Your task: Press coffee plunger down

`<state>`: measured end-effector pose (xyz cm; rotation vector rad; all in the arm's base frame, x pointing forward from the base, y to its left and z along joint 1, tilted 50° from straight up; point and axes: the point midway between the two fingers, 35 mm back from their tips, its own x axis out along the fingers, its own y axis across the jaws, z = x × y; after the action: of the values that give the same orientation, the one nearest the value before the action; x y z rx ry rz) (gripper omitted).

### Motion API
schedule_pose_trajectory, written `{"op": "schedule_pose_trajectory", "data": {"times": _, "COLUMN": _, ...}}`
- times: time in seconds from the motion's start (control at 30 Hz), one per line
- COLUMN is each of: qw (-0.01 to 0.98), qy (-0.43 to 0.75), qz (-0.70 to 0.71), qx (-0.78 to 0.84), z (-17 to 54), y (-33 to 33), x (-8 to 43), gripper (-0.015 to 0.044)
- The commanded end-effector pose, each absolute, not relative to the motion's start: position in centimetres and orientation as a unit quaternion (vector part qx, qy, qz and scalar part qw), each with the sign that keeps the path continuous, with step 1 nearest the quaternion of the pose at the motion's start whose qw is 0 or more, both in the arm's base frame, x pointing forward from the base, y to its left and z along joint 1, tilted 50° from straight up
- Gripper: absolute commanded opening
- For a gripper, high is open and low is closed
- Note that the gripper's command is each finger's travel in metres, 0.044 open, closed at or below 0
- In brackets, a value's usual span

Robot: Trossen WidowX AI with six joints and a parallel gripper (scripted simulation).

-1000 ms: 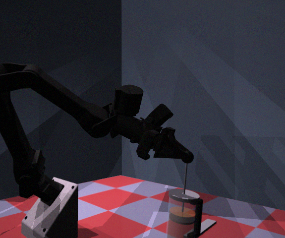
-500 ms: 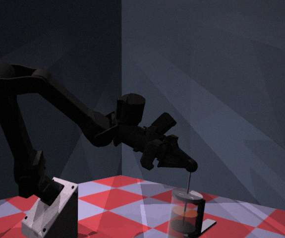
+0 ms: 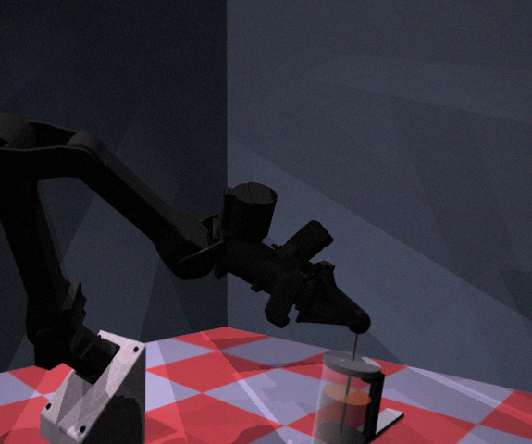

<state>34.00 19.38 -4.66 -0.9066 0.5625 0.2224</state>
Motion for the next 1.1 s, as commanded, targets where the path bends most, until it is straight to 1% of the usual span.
{"op": "schedule_pose_trajectory", "data": {"times": 0.0, "qw": 0.840, "qy": 0.294, "qz": 0.090, "qx": -0.447, "z": -6.12, "y": 17.52, "x": 33.85, "gripper": 0.0123}}
{"op": "schedule_pose_trajectory", "data": {"times": 1.07, "qw": 0.840, "qy": 0.294, "qz": 0.090, "qx": -0.447, "z": -6.23, "y": 17.87, "x": 33.87, "gripper": 0.0123}}
